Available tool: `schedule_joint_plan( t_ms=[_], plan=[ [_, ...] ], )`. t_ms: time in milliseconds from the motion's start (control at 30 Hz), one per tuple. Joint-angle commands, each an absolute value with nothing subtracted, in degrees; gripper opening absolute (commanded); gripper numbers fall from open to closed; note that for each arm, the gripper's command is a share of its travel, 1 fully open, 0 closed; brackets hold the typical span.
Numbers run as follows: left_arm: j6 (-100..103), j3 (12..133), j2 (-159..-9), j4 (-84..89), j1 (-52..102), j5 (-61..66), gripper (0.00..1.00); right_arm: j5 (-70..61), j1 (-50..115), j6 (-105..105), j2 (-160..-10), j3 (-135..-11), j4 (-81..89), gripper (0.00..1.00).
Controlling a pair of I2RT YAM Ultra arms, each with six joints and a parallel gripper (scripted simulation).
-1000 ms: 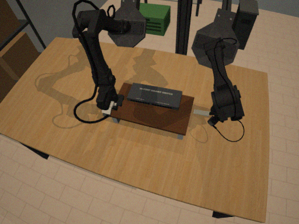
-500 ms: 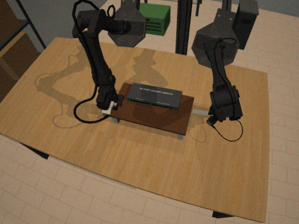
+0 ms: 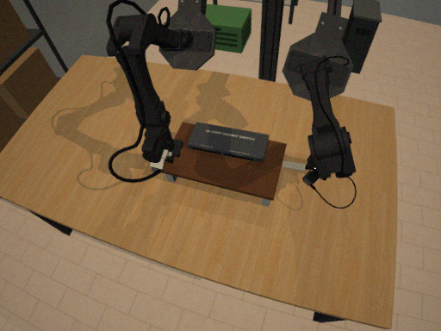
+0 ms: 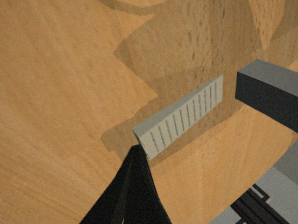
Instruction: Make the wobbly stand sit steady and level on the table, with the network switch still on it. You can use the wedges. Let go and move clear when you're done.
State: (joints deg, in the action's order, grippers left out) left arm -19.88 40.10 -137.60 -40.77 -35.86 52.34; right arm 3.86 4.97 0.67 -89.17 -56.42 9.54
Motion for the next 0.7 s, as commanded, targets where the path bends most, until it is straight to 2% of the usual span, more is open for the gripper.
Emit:
schedule_joint_plan(
  t_ms=[0,667],
  plan=[
    [-19.0,38.4,-137.7,-42.2,-35.6,51.6,0.00,3.7,4.4,1.1,-90.6,-57.2,7.8,0.00],
    [-16.8,36.6,-136.9,-45.1,-33.9,51.5,0.00,3.7,4.4,1.1,-90.6,-57.2,7.8,0.00]
  ],
)
